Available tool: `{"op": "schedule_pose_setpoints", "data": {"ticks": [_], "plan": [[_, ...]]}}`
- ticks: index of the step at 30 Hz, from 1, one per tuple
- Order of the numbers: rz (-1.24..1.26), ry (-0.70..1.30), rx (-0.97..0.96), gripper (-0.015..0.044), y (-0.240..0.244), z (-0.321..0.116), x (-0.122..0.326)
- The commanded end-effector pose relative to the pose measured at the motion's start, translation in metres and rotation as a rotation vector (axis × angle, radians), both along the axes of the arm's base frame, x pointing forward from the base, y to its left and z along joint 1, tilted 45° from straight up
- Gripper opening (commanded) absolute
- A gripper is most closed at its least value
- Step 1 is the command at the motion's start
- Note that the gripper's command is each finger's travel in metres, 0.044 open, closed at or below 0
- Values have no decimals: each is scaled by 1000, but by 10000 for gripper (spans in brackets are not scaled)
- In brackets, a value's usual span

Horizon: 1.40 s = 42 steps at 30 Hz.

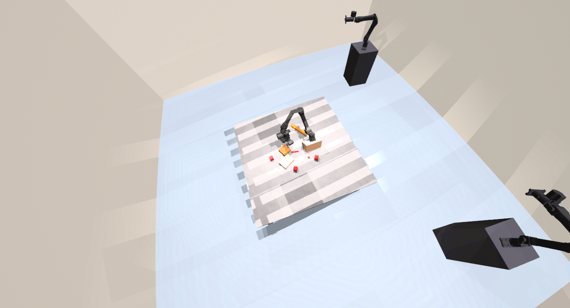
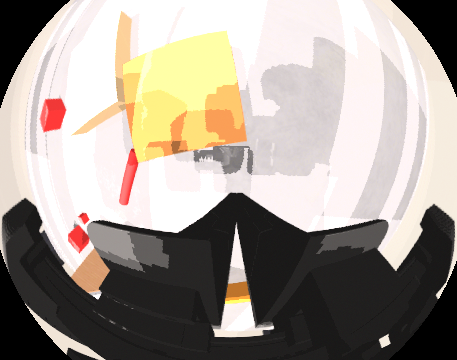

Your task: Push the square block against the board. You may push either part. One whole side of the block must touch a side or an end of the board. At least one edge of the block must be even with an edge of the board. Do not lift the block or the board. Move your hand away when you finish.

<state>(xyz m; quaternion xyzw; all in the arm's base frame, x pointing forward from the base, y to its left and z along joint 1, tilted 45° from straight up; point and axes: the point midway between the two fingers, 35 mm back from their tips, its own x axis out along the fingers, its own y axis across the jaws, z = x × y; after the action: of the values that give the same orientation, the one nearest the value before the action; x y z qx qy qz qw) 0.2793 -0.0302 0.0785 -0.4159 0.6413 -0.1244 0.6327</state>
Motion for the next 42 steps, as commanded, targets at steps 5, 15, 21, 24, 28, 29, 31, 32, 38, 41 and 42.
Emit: {"op": "schedule_pose_setpoints", "data": {"ticks": [5, 15, 21, 24, 28, 29, 31, 32, 38, 41, 42], "plan": [[74, 75, -12, 0, -19, -24, 11], [128, 127, -27, 0, -36, -39, 13], [128, 127, -27, 0, -33, -40, 19], [128, 127, -26, 0, -31, -40, 22], [128, 127, -26, 0, -29, -41, 27], [128, 127, -26, 0, -29, -42, 28], [128, 127, -26, 0, -28, -42, 30], [128, 126, -26, 0, -27, -42, 31], [128, 126, -25, 0, -24, -44, 38], [128, 126, -25, 0, -23, -44, 38], [128, 126, -25, 0, -24, -44, 37]]}}
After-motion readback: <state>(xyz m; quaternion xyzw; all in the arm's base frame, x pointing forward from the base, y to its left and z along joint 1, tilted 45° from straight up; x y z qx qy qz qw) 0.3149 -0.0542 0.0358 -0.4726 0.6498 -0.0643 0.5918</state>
